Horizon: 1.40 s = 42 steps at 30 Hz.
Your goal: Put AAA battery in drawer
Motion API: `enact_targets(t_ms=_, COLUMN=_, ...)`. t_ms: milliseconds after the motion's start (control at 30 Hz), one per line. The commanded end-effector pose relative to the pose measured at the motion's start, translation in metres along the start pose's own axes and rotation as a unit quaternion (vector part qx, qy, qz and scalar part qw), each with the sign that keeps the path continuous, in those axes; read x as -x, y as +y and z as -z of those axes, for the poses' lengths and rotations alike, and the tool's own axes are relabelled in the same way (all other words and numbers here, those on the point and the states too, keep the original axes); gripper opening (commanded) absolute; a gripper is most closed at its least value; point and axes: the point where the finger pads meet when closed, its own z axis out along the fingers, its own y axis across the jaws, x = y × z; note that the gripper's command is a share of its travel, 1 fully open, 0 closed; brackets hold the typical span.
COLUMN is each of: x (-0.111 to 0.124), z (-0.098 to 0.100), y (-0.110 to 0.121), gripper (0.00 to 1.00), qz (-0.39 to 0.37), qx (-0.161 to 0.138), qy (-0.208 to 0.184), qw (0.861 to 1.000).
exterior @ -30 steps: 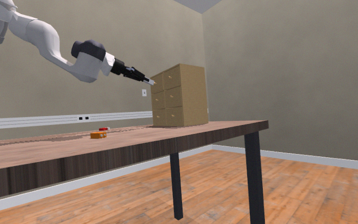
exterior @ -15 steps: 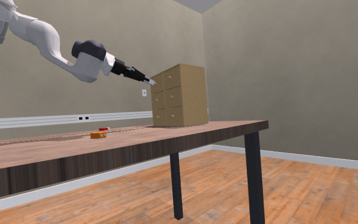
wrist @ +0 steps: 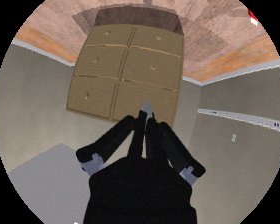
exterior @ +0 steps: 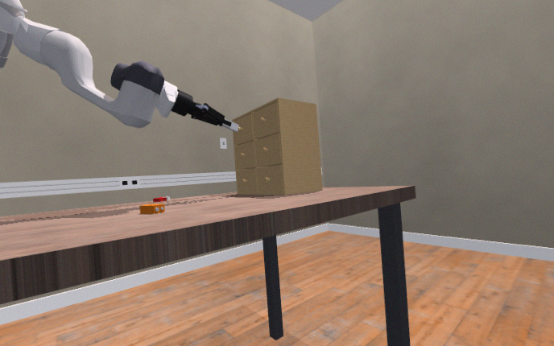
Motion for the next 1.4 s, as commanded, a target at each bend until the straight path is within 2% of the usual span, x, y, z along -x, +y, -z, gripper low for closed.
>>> enact_targets(t_ms=0, x=-0.003, z=-0.001, y=-0.001, gripper=0.10, qz=0.003, qx=-0.001, qy=0.002, qw=1.000)
enact_targets(t_ms=1000, x=-0.003, z=-0.001, y=-0.001, gripper=0.10, qz=0.003, qx=-0.001, qy=0.002, qw=1.000)
enact_targets(t_ms=1200, x=-0.006, z=0.008, y=-0.001, gripper=0.10, qz=0.003, qx=-0.001, qy=0.002, qw=1.000)
enact_targets(t_ms=1367, x=-0.014, z=0.031, y=-0.001, gripper=0.10, qz=0.003, qx=-0.001, qy=0.002, qw=1.000)
